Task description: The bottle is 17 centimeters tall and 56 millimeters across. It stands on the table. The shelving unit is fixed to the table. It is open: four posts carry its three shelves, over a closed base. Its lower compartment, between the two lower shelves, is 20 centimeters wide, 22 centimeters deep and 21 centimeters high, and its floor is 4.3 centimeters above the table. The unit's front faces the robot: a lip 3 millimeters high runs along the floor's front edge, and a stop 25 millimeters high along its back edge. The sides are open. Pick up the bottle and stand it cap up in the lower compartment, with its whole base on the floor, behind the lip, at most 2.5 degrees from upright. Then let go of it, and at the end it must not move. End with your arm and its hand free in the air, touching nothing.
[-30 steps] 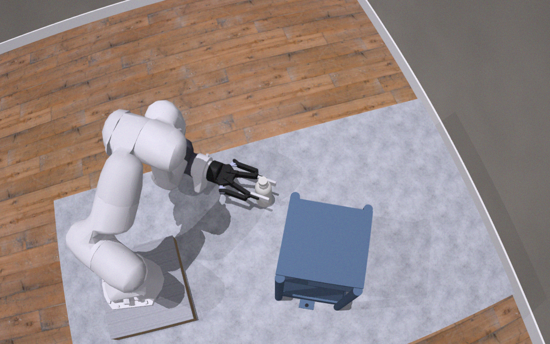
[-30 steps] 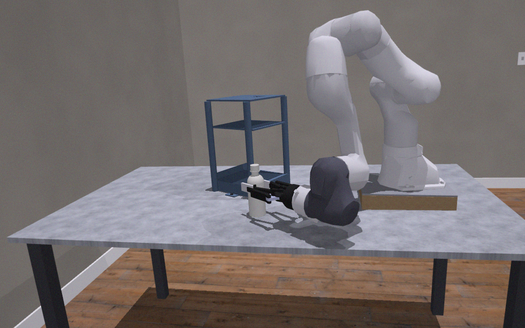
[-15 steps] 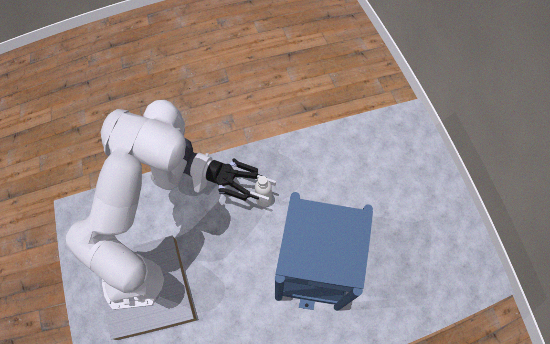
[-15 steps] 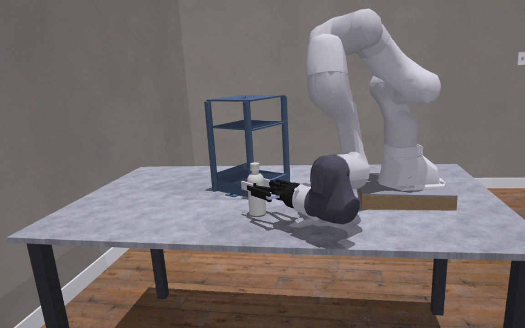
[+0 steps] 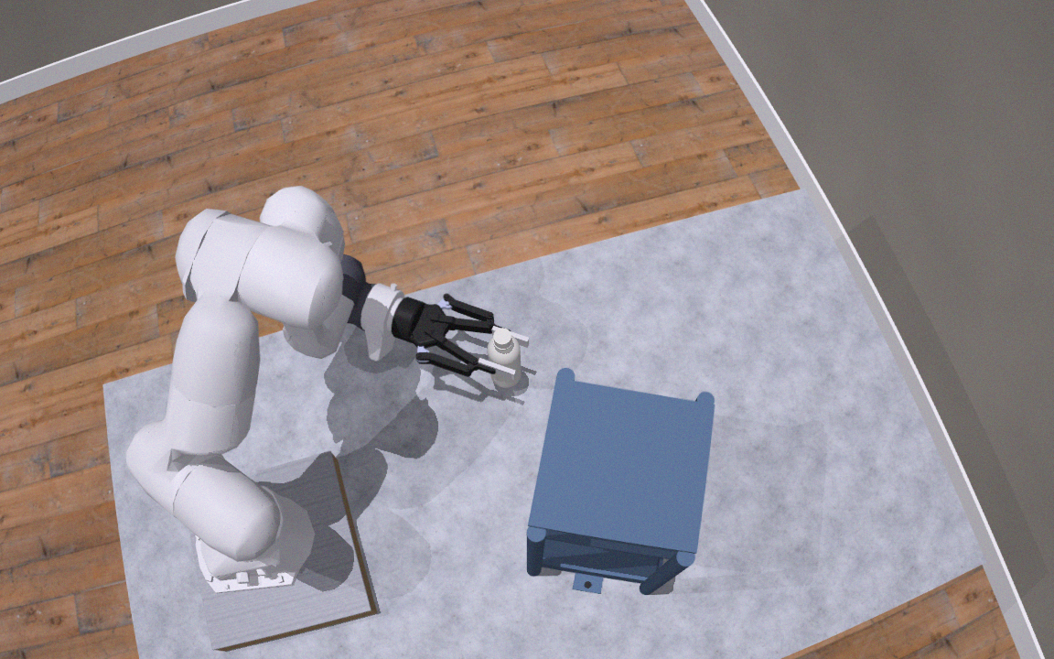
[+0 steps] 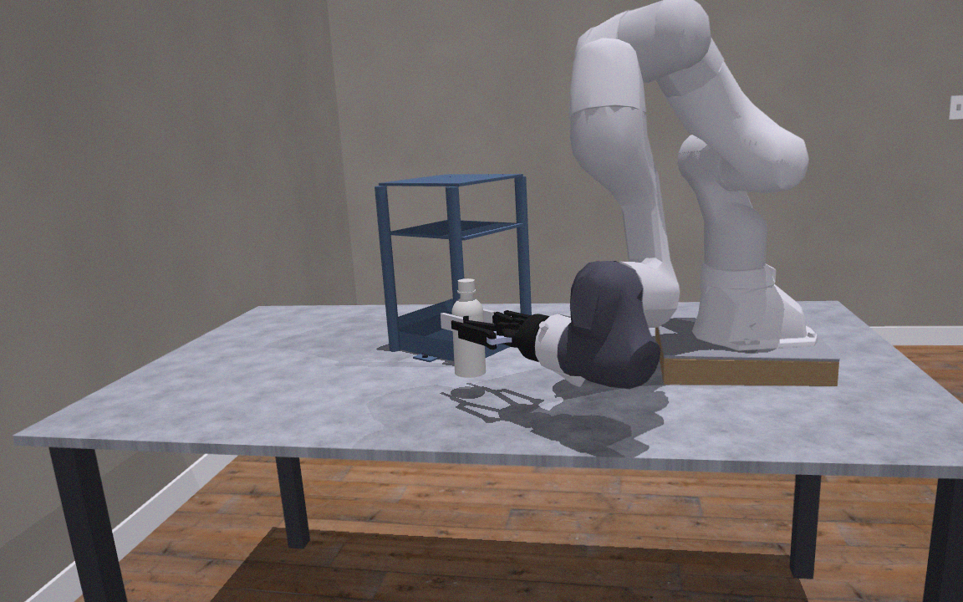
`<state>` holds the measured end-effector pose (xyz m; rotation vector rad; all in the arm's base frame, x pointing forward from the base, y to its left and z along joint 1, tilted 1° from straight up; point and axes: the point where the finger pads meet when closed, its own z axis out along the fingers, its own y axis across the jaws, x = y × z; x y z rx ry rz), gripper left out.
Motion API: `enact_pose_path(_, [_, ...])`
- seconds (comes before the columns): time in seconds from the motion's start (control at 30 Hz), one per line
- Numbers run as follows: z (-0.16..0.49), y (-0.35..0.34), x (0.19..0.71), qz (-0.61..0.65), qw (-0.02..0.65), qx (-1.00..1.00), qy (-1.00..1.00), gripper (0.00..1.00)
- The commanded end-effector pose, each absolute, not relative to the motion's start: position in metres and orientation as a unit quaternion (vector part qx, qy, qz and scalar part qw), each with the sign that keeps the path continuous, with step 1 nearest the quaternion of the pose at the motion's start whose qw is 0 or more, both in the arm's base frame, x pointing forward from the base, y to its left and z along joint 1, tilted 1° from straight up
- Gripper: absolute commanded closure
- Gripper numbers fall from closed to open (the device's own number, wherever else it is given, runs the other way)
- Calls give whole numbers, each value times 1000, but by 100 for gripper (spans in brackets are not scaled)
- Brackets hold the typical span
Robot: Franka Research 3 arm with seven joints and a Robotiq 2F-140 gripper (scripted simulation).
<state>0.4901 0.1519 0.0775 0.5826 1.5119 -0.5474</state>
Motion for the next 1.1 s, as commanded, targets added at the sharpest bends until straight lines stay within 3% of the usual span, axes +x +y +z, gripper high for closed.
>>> enact_pose_path(0.0, [89, 151, 491, -248, 654, 253, 669, 100])
enact_pose_path(1.07, [106, 151, 491, -248, 654, 253, 669, 100])
